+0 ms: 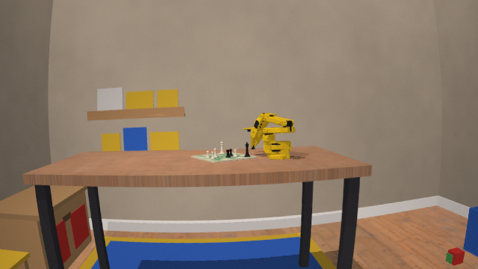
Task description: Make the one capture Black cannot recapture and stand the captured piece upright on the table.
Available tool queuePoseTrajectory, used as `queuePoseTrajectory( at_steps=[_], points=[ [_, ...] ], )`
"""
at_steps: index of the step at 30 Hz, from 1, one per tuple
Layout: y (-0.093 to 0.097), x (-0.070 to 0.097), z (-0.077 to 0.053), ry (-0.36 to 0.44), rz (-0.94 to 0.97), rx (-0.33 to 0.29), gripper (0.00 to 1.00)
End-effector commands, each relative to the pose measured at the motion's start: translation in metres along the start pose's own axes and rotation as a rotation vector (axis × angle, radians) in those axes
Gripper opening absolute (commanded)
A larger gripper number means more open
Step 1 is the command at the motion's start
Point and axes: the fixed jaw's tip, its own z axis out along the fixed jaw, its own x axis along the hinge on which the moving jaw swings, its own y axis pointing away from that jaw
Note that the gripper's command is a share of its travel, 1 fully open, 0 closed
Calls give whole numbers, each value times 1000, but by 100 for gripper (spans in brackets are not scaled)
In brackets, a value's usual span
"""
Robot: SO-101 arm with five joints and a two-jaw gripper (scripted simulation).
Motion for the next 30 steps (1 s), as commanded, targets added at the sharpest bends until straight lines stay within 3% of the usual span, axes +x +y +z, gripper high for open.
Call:
queuePoseTrajectory(
  at_steps=[1,10,30],
  points=[
    [1,2,6,-12,-13,-5,0],
    [1,7,15,-12,-13,-5,0],
    [1,12,19,-12,-13,-5,0]
  ],
)
